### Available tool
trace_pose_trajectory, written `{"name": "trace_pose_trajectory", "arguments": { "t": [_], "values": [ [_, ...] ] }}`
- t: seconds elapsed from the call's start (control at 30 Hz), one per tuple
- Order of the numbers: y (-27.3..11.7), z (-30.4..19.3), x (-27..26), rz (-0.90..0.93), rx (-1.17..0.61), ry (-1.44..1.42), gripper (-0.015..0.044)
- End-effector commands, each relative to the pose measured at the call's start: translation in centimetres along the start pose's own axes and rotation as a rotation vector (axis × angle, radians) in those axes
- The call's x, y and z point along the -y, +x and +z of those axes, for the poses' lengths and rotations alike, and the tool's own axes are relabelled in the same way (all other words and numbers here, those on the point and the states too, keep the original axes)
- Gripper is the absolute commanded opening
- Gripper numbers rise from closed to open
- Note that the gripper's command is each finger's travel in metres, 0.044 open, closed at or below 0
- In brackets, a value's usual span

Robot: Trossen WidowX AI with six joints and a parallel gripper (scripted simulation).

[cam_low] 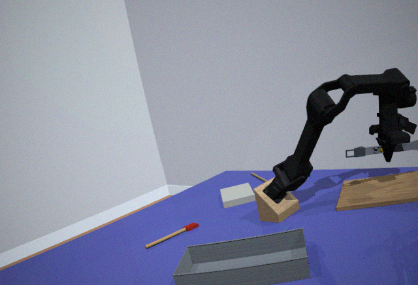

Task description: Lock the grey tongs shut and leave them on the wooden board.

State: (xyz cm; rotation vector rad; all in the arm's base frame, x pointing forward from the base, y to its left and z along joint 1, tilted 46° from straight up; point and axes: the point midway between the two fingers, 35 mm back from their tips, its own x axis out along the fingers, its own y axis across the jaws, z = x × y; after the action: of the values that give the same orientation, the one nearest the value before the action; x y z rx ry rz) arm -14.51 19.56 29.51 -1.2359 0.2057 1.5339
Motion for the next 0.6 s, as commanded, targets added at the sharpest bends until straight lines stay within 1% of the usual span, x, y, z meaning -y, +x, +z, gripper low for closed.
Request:
{"name": "trace_pose_trajectory", "arguments": {
  "t": [0.0,0.57],
  "values": [
    [-0.8,0.3,-1.0,-0.014,0.044,0.025,-0.0150],
    [-4.2,1.2,-5.3,-0.008,0.243,0.139,-0.0150]
  ]
}}
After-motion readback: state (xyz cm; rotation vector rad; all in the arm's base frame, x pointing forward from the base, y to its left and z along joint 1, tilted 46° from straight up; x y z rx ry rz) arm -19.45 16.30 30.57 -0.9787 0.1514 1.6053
